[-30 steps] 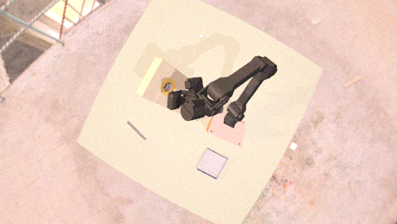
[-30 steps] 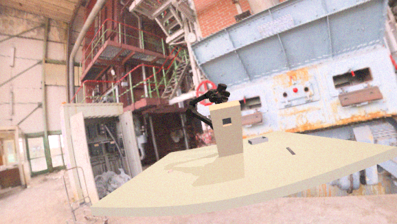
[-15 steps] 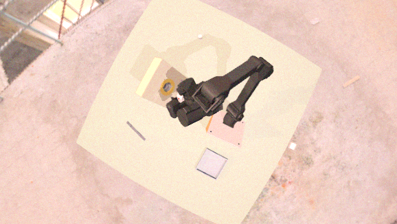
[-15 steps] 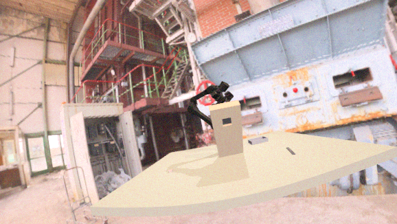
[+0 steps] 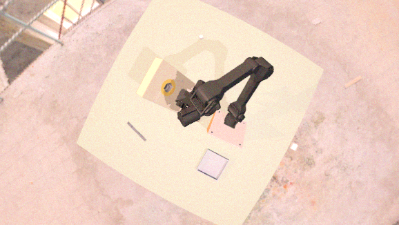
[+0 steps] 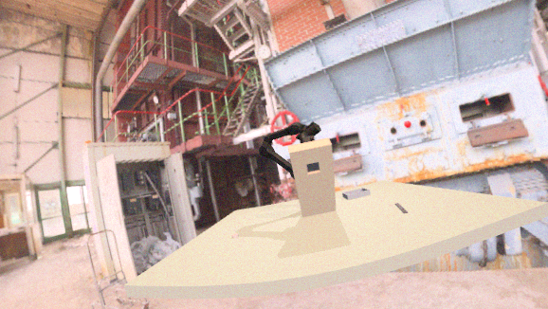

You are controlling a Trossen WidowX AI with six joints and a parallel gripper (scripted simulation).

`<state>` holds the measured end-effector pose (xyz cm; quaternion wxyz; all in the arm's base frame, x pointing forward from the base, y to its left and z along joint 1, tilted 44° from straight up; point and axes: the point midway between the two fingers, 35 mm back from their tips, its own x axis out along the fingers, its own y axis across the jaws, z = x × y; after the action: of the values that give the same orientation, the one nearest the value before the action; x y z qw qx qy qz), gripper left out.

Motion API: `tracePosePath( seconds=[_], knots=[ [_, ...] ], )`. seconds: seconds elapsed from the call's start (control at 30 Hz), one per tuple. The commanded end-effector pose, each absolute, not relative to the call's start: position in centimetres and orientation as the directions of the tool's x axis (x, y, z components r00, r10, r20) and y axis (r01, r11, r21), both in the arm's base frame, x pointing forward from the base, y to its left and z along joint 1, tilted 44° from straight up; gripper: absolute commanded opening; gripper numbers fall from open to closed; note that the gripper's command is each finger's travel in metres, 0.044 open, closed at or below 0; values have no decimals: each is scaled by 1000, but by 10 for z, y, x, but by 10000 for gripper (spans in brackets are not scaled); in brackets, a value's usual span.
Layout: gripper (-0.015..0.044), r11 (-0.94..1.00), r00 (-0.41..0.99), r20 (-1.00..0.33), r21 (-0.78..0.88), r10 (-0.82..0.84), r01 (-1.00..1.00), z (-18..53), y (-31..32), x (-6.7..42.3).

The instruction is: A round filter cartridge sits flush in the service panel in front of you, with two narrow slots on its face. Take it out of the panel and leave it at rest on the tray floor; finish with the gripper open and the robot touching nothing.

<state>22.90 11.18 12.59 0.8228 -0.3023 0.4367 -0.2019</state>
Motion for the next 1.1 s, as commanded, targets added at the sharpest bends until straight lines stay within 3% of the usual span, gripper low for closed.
tracePosePath(
  seconds=[0.0,1.03,1.07],
  knots=[
    [305,728,522,-603,-684,-603,51,119,106,229],
    [305,727,524,-600,-685,-605,54,94,79,252],
    [278,735,525,-606,-676,-598,57,96,83,252]
  ],
)
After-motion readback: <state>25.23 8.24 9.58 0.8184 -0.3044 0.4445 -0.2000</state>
